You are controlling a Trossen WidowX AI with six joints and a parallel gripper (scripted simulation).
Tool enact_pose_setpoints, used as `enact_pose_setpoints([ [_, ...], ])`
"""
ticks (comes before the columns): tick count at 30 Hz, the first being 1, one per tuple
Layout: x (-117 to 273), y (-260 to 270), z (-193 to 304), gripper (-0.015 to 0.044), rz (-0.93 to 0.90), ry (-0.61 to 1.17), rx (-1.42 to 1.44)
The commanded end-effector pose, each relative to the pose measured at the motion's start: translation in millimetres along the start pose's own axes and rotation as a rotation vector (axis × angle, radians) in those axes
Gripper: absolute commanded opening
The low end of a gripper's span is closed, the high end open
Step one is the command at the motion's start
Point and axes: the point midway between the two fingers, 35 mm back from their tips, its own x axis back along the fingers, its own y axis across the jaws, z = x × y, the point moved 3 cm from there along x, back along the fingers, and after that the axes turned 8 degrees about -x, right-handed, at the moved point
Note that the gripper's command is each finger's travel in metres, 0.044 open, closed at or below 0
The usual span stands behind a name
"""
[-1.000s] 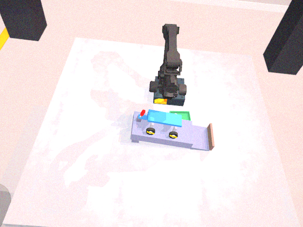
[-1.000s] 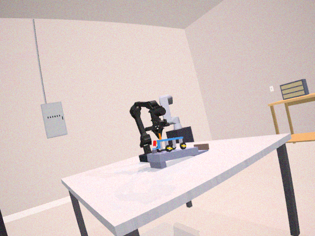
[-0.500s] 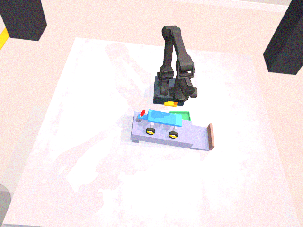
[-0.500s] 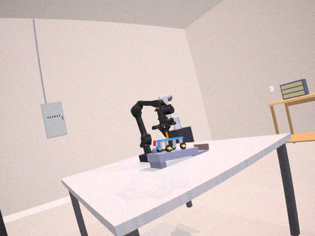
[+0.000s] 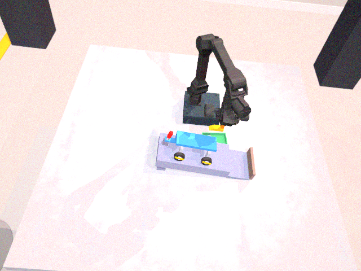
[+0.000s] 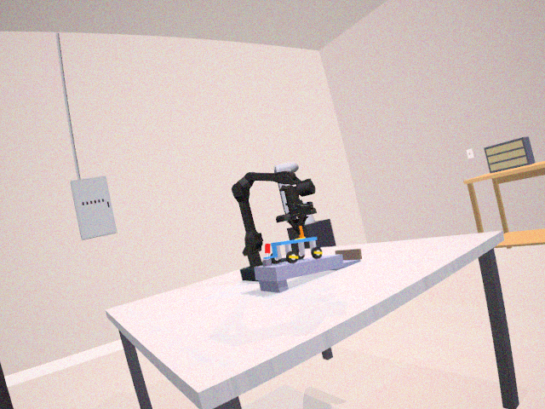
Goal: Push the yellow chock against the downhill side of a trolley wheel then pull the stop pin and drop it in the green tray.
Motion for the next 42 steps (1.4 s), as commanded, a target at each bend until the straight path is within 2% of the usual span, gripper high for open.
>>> enact_pose_setpoints([
  [1,-3.1,17.4,-1.4,0.0000,-0.002,0.007,-0.002],
  [9,-6.7,44.4,-2.9,0.0000,0.000,0.007,-0.002],
  [16,-7.2,52.7,-1.8,0.0000,0.113,-0.009,-0.002],
  [30,-13.5,59.6,-30.1,0.0000,0.113,-0.012,-0.003],
  [42,-31.4,58.6,-30.9,0.0000,0.113,-0.012,-0.003],
])
